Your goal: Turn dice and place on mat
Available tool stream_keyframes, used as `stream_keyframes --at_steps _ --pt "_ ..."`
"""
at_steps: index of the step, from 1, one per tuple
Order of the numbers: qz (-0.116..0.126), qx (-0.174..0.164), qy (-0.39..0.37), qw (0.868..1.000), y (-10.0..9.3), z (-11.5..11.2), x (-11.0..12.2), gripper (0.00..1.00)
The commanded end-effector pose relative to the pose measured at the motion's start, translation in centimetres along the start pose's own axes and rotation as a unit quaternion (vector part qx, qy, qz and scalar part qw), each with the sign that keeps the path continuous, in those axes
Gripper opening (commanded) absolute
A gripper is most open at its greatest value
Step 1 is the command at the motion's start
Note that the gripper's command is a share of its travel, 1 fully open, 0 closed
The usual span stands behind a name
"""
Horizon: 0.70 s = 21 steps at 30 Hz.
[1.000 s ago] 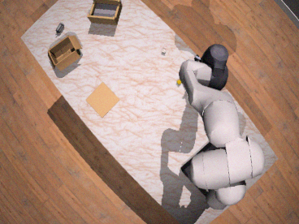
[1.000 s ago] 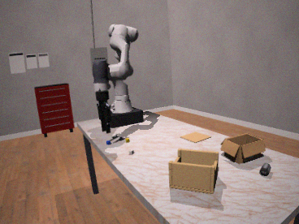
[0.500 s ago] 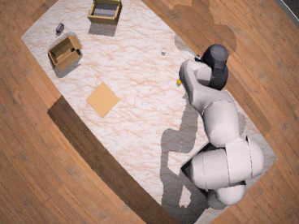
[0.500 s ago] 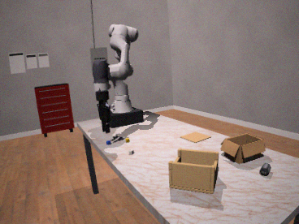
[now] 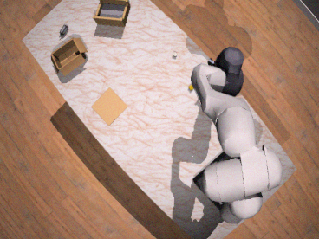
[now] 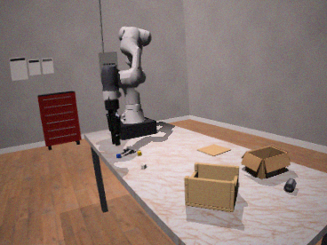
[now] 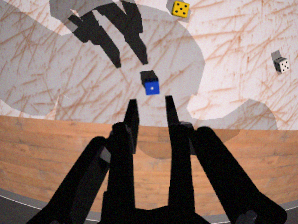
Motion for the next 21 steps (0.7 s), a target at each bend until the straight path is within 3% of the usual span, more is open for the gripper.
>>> stream_keyframes --at_steps 1,21 --pt "0.0 0.001 0.003 1.0 0.1 0.0 0.1 0.29" --pt "0.0 0.001 0.003 1.0 2.1 0.0 0.1 0.29"
Point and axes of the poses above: the point where the finger pads meet when closed, its own y axis out along the fingers, its own x axis across the jaws, z = x × y, the point moved 1 cm from there along -y, back along the fingers, and after that the axes turned 5 degrees about -y, right-handed, at the moved point
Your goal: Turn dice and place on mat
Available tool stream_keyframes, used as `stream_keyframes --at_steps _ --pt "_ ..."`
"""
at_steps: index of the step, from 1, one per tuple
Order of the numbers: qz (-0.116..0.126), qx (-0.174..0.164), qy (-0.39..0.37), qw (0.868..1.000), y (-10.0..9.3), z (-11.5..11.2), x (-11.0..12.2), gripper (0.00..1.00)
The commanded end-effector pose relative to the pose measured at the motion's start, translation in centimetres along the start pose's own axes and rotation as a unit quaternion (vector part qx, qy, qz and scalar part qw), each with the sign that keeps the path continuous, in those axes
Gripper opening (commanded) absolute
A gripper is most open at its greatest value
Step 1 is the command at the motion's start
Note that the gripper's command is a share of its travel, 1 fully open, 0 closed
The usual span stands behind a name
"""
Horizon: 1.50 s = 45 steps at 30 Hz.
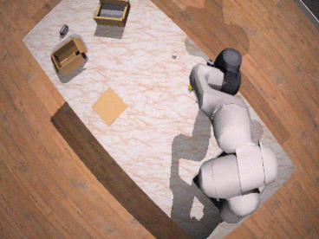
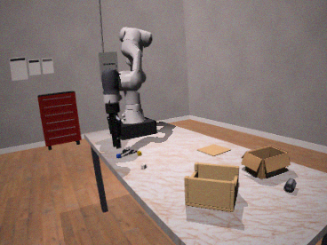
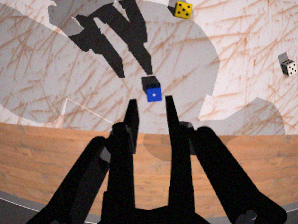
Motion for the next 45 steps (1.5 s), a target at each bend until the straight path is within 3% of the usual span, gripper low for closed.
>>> stream_keyframes --at_steps 1,18,45 --pt "-0.003 -0.004 -0.006 1.0 0.4 -0.3 0.2 0.29" --pt "-0.003 -0.004 -0.006 1.0 2.6 -0.3 0.2 0.29" --pt "-0.003 -0.004 -0.006 1.0 3.3 -0.3 0.2 0.29"
Point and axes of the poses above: the point where the finger pads meet when closed, its own y axis out along the fingers, its own x axis across the jaws, z = x × y, the point moved 1 cm from there along -y, back along the fingers, and after that the axes turned 5 degrees about -y, right-handed, at the moved point
